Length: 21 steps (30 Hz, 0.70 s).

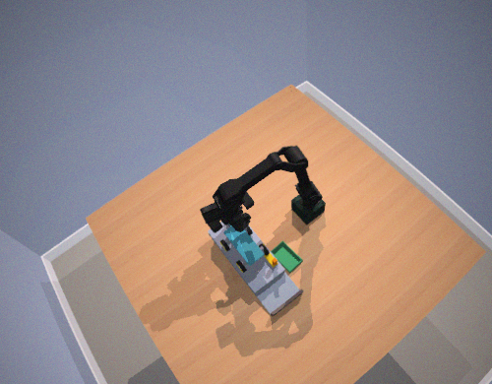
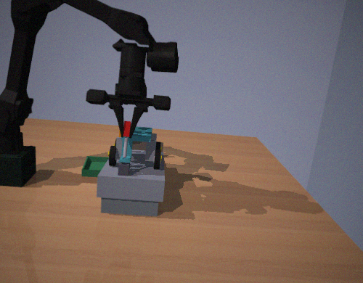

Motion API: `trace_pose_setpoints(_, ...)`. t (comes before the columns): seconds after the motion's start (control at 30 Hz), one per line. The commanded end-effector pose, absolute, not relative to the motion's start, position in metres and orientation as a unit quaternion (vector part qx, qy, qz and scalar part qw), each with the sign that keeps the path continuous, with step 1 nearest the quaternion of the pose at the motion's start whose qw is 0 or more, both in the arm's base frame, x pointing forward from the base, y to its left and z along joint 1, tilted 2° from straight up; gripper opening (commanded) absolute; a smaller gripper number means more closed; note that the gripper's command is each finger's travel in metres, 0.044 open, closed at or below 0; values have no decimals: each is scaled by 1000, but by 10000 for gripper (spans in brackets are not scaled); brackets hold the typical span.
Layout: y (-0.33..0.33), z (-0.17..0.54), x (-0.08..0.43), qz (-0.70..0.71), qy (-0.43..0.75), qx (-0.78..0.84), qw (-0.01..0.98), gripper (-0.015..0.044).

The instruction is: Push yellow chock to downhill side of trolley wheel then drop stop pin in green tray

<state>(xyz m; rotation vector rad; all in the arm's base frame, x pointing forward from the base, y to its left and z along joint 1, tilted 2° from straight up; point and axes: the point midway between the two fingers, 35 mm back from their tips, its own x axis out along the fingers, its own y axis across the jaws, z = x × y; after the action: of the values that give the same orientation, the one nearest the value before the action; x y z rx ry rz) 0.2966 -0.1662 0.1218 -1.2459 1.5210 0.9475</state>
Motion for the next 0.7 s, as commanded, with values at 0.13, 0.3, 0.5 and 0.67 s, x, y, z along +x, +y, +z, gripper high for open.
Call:
trace_pose_setpoints(0.13, -170, 128, 296, 382, 621, -506, 462, 0)
trace_pose_setpoints(0.3, -180, 129, 295, 382, 621, -506, 461, 0)
trace_pose_setpoints(0.5, -190, 131, 293, 381, 621, -506, 461, 0)
trace_pose_setpoints(0.67, -198, 133, 291, 381, 621, -506, 461, 0)
